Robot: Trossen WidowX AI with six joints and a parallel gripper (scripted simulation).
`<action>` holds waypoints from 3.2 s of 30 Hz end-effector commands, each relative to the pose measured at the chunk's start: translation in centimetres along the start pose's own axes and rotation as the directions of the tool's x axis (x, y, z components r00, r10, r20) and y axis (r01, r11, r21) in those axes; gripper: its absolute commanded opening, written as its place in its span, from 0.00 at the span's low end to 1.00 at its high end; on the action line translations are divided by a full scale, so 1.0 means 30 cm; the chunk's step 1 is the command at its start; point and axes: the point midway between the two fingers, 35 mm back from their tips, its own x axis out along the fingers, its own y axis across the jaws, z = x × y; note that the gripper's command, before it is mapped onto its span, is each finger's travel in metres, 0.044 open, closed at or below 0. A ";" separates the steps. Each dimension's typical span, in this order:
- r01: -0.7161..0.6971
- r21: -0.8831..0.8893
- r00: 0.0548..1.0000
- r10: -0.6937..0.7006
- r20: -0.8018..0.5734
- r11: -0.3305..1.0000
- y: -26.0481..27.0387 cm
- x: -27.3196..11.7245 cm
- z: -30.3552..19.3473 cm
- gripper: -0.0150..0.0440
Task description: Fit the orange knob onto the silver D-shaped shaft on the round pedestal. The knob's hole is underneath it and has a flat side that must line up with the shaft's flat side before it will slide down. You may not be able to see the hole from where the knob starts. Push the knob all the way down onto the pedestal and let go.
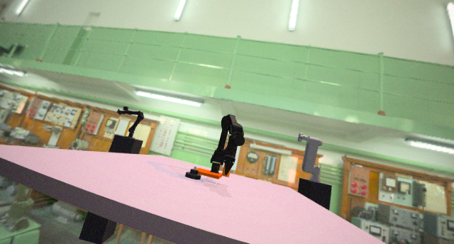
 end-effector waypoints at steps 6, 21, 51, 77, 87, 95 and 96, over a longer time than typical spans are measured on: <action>0.016 -0.002 1.000 -0.016 -0.004 1.000 0.003 0.146 -0.001 0.25; 0.016 0.002 1.000 -0.016 -0.001 1.000 0.001 0.153 0.002 0.61; 0.017 -0.002 1.000 -0.017 -0.004 1.000 0.006 -0.117 0.006 1.00; 0.017 -0.002 1.000 -0.017 -0.004 1.000 0.010 0.039 0.003 1.00; 0.017 -0.002 1.000 -0.017 -0.004 1.000 0.007 0.092 0.004 1.00; 0.017 -0.002 1.000 -0.017 -0.004 1.000 0.003 0.134 0.005 1.00; 0.017 -0.002 1.000 -0.017 -0.004 1.000 0.003 0.140 0.005 1.00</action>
